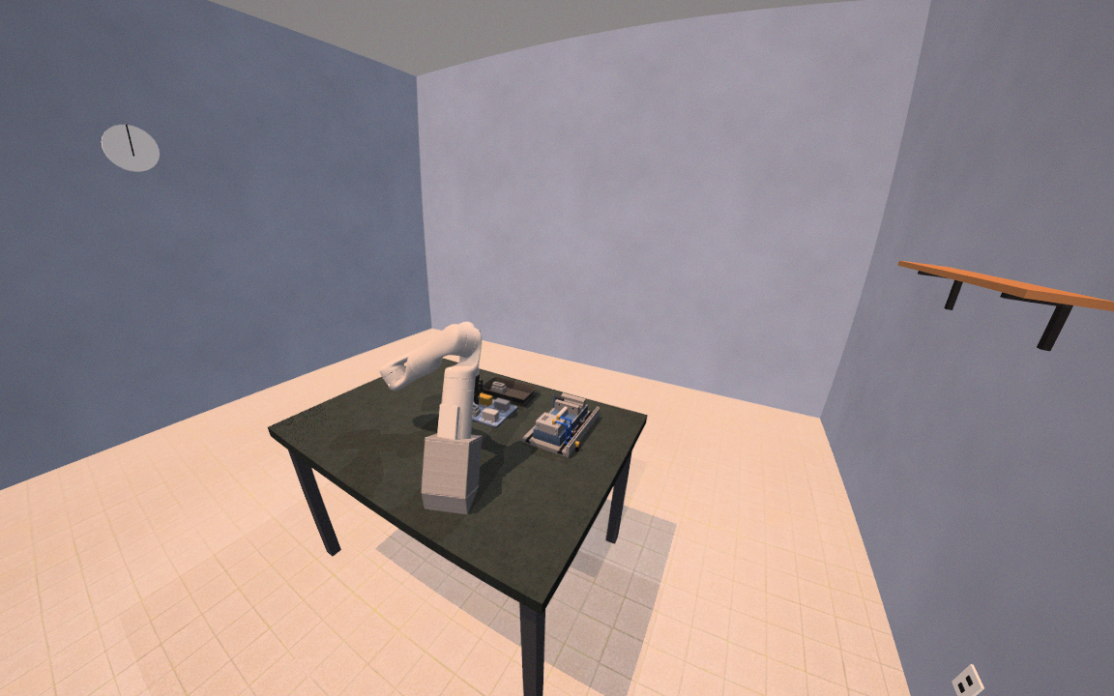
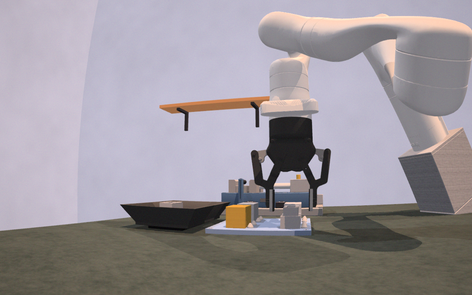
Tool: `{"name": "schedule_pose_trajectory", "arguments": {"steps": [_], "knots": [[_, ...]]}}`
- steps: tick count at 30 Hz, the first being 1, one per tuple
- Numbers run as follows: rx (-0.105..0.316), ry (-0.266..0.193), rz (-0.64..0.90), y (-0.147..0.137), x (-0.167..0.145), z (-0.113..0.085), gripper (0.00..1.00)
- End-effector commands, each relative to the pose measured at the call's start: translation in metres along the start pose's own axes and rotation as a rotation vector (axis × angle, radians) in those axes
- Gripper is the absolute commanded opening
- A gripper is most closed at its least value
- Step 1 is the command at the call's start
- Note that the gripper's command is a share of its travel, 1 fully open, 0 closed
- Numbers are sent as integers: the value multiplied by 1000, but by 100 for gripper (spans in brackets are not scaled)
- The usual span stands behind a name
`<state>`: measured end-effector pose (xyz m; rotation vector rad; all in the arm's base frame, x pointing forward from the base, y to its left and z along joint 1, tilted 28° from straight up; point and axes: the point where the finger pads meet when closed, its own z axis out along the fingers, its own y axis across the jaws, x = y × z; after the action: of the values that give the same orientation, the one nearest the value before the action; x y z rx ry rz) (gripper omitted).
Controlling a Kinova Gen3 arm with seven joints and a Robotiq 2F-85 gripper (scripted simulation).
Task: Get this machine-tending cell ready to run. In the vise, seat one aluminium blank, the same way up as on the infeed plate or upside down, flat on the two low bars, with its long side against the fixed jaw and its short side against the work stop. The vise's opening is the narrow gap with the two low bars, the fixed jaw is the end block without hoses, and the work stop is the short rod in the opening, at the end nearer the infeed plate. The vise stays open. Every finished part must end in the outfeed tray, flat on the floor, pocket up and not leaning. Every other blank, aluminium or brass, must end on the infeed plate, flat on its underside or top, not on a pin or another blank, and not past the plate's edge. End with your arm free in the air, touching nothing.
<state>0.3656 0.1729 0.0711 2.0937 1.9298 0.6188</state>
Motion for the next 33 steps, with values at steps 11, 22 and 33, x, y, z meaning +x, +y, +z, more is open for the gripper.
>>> {"name": "schedule_pose_trajectory", "arguments": {"steps": [11,22,33], "knots": [[-1,1,0,0,0,0,67],[-1,1,0,0,0,0,0],[-1,1,0,0,0,0,0]]}}
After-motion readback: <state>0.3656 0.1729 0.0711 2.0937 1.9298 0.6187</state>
